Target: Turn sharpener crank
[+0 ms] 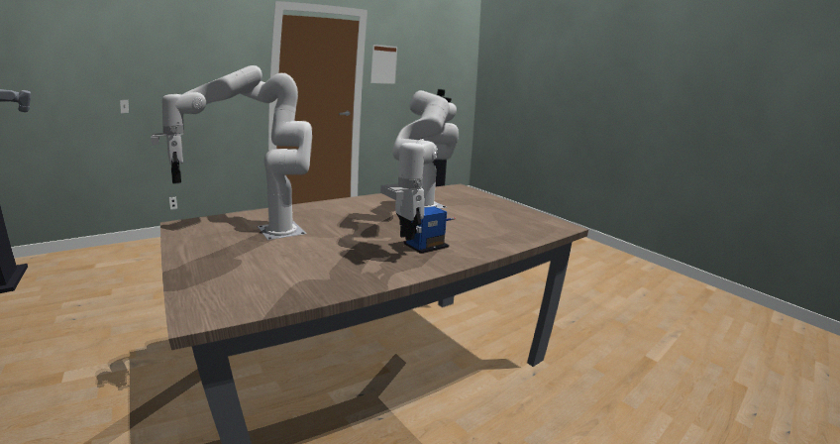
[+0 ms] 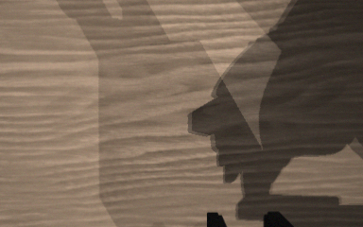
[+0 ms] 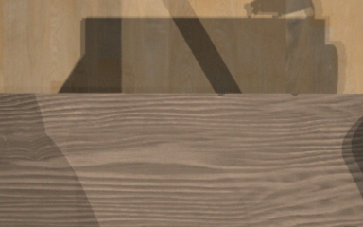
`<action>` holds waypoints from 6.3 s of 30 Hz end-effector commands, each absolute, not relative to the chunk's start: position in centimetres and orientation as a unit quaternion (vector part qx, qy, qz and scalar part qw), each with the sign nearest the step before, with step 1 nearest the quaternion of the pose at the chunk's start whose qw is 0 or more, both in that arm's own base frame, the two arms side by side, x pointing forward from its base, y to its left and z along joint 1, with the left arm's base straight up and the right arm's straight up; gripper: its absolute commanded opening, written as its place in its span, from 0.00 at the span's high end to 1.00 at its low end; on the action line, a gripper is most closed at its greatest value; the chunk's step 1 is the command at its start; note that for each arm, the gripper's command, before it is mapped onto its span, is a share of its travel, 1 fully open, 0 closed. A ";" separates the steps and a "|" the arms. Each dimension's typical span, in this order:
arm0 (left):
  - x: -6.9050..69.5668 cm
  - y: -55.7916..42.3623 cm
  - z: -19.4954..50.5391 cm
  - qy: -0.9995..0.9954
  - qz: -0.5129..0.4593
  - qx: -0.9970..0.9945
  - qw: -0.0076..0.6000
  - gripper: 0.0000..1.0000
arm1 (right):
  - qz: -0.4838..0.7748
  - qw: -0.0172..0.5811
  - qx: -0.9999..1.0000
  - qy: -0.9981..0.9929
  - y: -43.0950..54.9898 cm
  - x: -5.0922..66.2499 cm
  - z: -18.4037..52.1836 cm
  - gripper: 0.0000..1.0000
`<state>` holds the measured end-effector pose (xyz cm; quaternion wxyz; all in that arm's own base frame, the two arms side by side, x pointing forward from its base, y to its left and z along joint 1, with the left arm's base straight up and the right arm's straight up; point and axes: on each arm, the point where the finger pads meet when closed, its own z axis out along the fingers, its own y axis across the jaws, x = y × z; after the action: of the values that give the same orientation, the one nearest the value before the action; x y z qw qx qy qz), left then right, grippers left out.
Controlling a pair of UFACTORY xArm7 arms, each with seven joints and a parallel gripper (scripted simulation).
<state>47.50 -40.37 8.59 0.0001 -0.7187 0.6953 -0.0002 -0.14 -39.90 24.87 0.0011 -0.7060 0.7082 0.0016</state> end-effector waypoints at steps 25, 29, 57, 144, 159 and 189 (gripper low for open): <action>46.7 -40.6 5.4 0.695 -0.003 -0.719 0.000 1.00 | 0.000 0.000 -0.706 0.708 -40.0 -0.1 25.0 0.00; 46.5 -40.6 5.2 0.695 -0.003 -0.719 0.000 1.00 | 0.000 0.000 -0.706 0.708 -40.0 -0.1 25.0 0.00; 43.6 -40.7 3.5 0.695 -0.003 -0.719 0.000 1.00 | 0.000 0.000 -0.706 0.708 -40.0 -0.1 25.0 0.00; 38.1 -40.8 9.6 0.695 -0.003 -0.719 0.000 1.00 | 0.000 0.000 -0.706 0.708 -40.0 -0.1 25.0 0.00; 38.1 -40.8 9.6 0.695 -0.003 -0.719 0.000 1.00 | 0.000 0.000 -0.706 0.708 -40.0 -0.1 25.0 0.00; 38.1 -40.8 9.6 0.695 -0.003 -0.719 0.000 0.45 | 0.000 0.000 -0.706 0.708 -40.0 -0.1 25.0 0.00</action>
<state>37.96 -40.68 9.39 0.0000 -0.7187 0.6953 0.0002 -0.14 -39.90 24.87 0.0011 -0.7060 0.7082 0.0016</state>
